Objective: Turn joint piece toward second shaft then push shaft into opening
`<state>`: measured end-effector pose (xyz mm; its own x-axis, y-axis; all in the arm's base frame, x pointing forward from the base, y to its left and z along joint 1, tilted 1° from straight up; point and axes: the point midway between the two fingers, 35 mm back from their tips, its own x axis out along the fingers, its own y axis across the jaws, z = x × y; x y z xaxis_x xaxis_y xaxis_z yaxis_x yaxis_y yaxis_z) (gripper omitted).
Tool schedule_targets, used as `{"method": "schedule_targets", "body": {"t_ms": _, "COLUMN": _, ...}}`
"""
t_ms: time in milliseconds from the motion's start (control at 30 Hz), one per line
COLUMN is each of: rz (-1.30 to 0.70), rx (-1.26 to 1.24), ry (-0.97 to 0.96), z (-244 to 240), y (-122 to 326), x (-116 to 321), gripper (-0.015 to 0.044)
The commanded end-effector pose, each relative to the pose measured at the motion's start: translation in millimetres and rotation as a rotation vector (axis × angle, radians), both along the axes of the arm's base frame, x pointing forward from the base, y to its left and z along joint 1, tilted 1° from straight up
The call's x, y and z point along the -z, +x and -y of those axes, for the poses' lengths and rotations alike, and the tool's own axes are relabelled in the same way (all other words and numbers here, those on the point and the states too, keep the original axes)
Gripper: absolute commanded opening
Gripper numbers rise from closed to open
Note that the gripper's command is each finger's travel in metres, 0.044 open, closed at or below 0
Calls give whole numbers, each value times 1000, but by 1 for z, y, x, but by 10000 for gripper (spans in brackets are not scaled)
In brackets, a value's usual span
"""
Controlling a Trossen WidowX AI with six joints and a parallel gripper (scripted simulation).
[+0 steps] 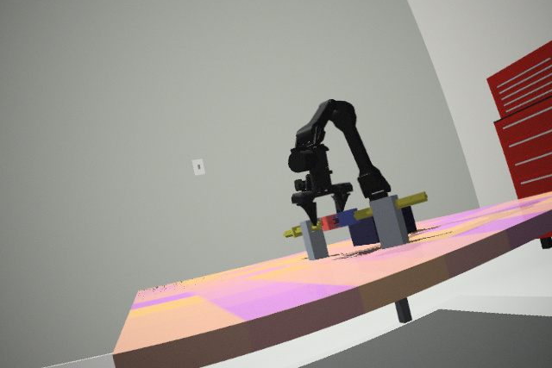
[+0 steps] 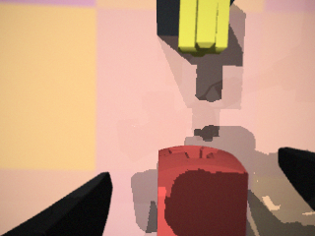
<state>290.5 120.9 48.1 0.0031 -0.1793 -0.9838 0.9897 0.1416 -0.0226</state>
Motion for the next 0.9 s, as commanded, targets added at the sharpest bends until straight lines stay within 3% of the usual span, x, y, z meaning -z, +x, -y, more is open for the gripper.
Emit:
{"method": "schedule_targets", "body": {"t_ms": 0, "rz": -16, "rx": -107, "ry": 20, "z": -1, "y": 2, "x": -11, "gripper": 440}}
{"method": "schedule_targets", "body": {"t_ms": 867, "rz": -103, "rx": -987, "ry": 120, "z": 2, "y": 2, "x": -90, "gripper": 440}}
